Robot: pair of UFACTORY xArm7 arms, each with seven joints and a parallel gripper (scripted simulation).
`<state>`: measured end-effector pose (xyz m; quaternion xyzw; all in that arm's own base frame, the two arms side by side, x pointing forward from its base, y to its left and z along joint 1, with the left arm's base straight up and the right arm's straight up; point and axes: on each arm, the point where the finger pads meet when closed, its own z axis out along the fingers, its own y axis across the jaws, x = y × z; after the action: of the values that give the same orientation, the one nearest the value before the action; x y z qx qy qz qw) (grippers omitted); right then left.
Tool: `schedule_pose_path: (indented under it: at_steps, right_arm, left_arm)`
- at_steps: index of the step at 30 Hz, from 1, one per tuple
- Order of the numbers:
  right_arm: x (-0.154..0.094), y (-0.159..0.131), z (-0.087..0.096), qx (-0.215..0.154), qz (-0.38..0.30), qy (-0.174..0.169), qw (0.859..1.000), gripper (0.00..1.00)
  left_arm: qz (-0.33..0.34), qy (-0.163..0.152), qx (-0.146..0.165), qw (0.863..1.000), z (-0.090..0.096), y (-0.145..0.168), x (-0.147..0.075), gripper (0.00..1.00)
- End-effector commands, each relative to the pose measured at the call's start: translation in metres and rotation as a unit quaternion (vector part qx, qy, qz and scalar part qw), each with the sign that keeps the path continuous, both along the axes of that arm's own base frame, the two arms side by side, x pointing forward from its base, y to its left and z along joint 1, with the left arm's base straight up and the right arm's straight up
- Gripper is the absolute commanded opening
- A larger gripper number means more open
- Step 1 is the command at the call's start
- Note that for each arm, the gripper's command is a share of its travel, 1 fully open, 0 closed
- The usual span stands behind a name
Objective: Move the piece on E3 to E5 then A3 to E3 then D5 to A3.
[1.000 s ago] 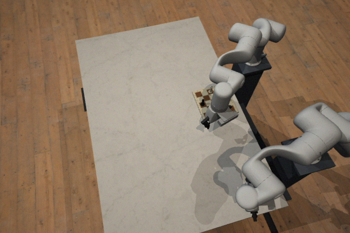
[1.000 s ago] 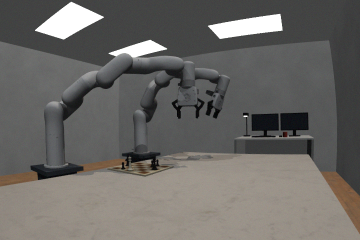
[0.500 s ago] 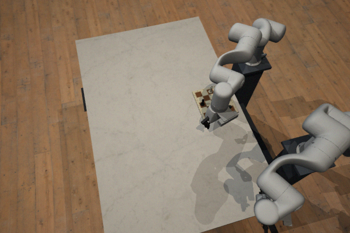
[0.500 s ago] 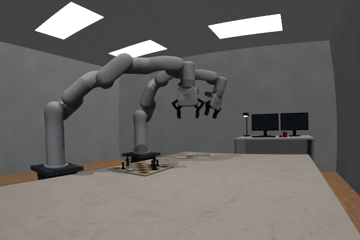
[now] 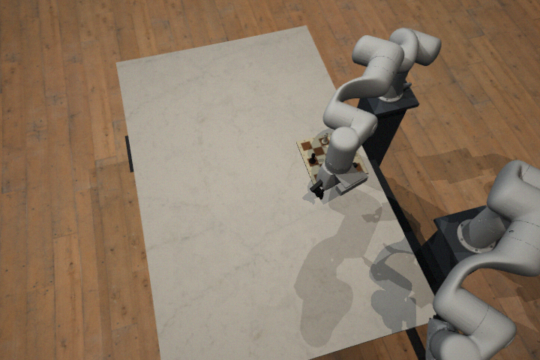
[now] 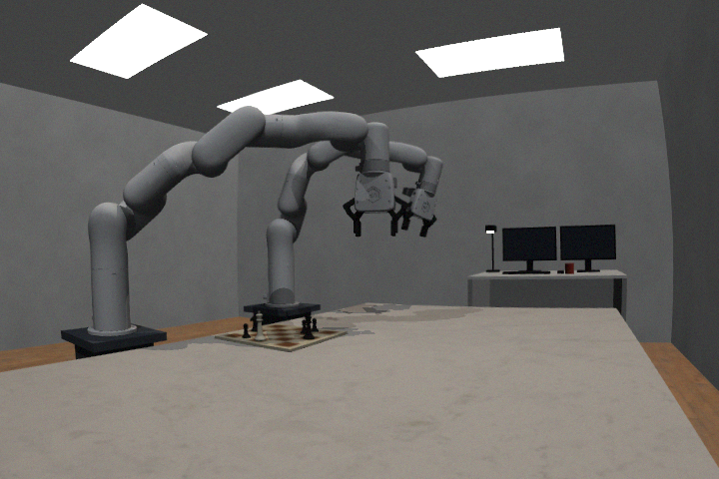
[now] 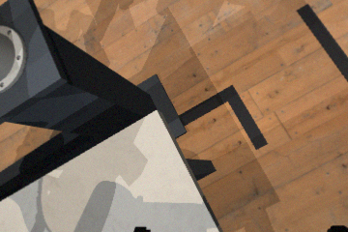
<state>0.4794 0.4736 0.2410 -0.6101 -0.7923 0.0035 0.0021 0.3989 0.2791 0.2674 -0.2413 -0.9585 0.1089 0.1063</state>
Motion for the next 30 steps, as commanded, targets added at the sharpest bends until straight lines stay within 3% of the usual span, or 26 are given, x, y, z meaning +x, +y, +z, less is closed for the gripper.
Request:
schedule_pose_path:
  at_steps: [1,10,13,27,30]
  right_arm:
    - [0.0,0.0,0.003,0.002,0.0,-0.002,1.0,1.0]
    - [0.0,0.0,0.003,0.002,0.0,-0.002,1.0,1.0]
    - [0.0,0.0,0.003,0.002,0.0,-0.002,1.0,1.0]
    - [0.0,0.0,0.003,0.002,0.0,-0.002,1.0,1.0]
    - [0.0,0.0,0.003,0.002,0.0,-0.002,1.0,1.0]
  left_arm:
    - [-0.038,-0.028,-0.012,0.999,0.003,0.027,-0.025,1.0]
    - [-0.103,-0.066,-0.027,0.992,0.003,0.065,-0.074,1.0]
    - [-0.111,-0.07,-0.028,0.991,0.003,0.069,-0.08,1.0]
    - [-0.22,-0.122,-0.032,0.967,0.001,0.112,-0.168,1.0]
    - [-0.228,-0.124,-0.031,0.965,0.001,0.114,-0.174,1.0]
